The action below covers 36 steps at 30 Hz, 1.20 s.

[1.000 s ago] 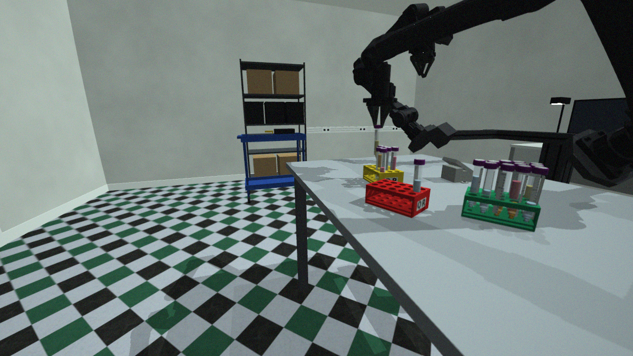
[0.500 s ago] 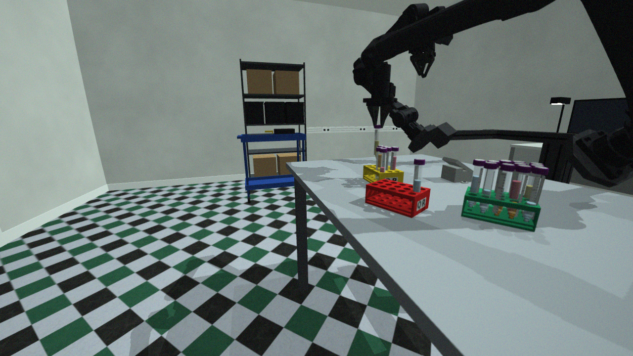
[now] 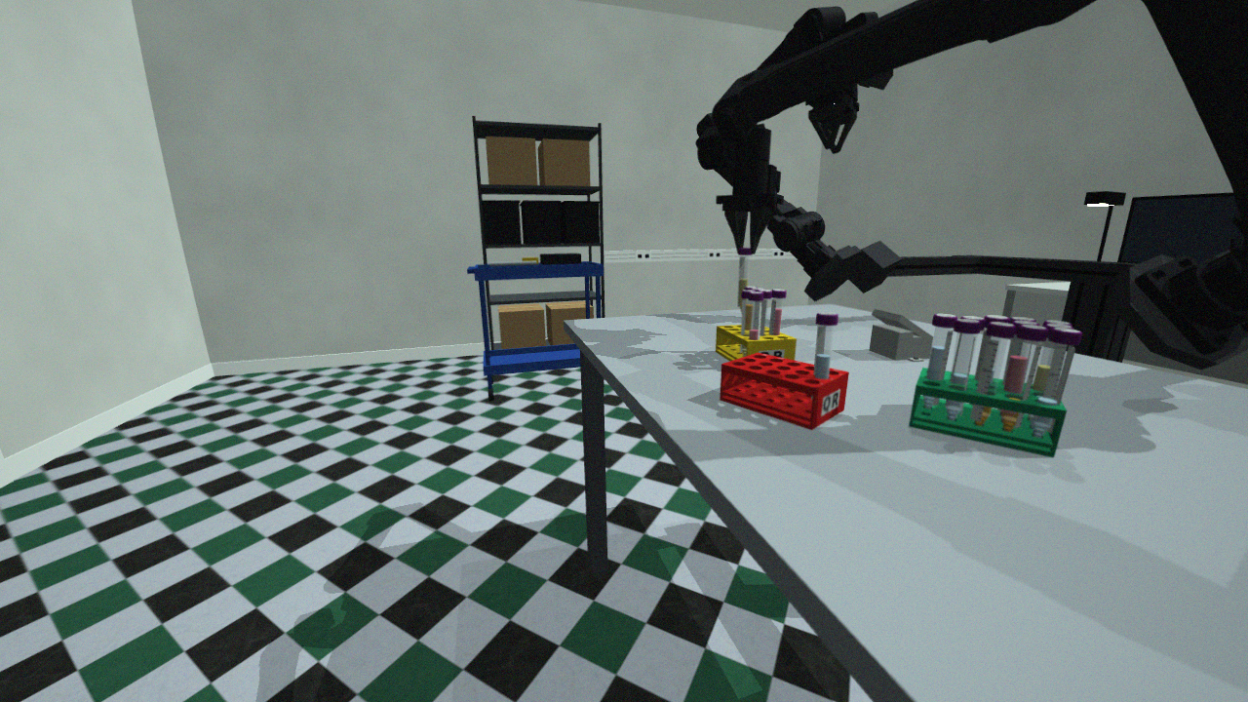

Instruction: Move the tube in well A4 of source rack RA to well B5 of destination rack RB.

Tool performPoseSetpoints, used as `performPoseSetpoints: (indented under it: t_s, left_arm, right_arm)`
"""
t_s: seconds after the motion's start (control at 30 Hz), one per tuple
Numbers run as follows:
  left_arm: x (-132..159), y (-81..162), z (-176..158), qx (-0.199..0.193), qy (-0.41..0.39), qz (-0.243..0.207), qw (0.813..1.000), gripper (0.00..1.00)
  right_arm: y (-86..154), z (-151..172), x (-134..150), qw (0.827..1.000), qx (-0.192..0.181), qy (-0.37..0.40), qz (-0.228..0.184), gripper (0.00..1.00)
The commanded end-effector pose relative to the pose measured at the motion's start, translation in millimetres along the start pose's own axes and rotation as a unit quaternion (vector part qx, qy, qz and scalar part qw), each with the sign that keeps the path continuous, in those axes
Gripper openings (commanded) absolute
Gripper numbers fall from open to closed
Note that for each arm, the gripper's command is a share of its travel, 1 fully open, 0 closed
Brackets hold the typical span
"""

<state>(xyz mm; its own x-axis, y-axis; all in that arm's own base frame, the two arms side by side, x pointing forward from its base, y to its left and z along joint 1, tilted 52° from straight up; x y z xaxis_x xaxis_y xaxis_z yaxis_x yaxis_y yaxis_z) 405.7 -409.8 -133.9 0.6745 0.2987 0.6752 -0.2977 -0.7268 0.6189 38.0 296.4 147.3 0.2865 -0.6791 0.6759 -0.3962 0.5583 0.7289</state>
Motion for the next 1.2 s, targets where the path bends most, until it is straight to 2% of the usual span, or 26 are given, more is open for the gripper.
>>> performPoseSetpoints:
  t_s: [0.0,0.53,0.67,1.17]
  left_arm:
    - [-1,-20,5,0.009,0.000,-0.003,1.000,0.00]
    - [0,-28,2,0.012,-0.004,-0.002,1.000,0.00]
    - [5,-22,9,0.003,0.005,-0.004,1.000,0.00]
    - [1,-33,2,0.012,-0.003,-0.002,1.000,0.00]
  right_arm:
    - [11,-5,-4,1.000,0.005,-0.006,-0.015,0.30]
    - [11,-5,-4,1.000,0.005,-0.006,-0.015,0.30]
    - [11,-5,-4,1.000,0.005,-0.006,-0.015,0.30]
    - [11,-5,-4,1.000,0.005,-0.006,-0.015,0.30]
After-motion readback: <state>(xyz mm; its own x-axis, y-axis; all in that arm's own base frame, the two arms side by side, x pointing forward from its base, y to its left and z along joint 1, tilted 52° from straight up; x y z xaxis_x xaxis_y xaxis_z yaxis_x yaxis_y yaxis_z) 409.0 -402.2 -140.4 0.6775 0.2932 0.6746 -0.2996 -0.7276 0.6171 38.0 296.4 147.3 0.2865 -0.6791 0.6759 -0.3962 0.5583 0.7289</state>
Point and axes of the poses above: on each arm, the point where the finger pads meet when closed, its own y axis back along the fingers, its own z axis across the jaws, x = y × z, the point moved 4 cm from there along y, back along the fingers
